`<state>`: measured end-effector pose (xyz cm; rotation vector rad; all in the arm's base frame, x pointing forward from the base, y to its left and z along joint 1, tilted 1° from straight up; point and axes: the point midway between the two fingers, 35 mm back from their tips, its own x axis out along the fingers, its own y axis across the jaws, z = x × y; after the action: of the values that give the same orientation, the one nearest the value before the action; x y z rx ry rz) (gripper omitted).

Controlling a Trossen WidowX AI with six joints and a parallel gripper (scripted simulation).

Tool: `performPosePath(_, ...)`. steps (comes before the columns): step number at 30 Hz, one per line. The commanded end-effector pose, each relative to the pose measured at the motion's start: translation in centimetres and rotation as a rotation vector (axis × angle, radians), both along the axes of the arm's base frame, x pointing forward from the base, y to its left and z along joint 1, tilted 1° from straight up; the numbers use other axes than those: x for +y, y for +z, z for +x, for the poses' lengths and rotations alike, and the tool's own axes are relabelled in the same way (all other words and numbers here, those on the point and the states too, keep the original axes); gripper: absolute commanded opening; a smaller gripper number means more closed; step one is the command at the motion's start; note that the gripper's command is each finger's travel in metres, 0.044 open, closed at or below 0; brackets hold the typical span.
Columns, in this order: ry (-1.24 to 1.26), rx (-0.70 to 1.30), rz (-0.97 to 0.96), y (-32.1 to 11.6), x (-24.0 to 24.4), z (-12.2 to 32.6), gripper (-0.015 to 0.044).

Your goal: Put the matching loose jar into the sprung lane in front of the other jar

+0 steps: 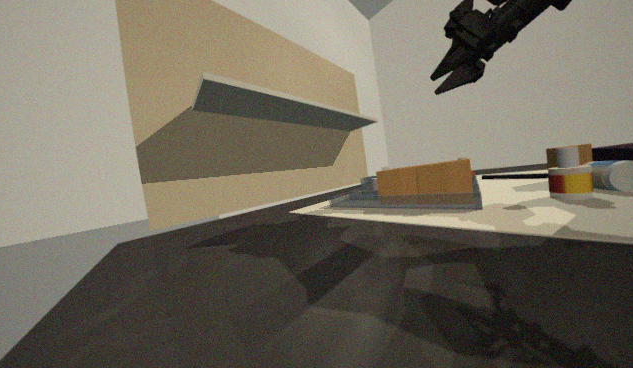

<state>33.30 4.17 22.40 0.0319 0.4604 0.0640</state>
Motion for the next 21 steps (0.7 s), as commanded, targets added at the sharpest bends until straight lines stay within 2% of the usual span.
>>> performPosePath(1,0.046,0.384,0.087,-6.1,4.7,-2.3,0.0440)
performPosePath(10,-0.059,1.025,0.009,-12.7,9.2,-11.3,0.0440)
performPosePath(21,-0.076,1.066,-0.009,-13.2,9.1,-11.8,0.0440)
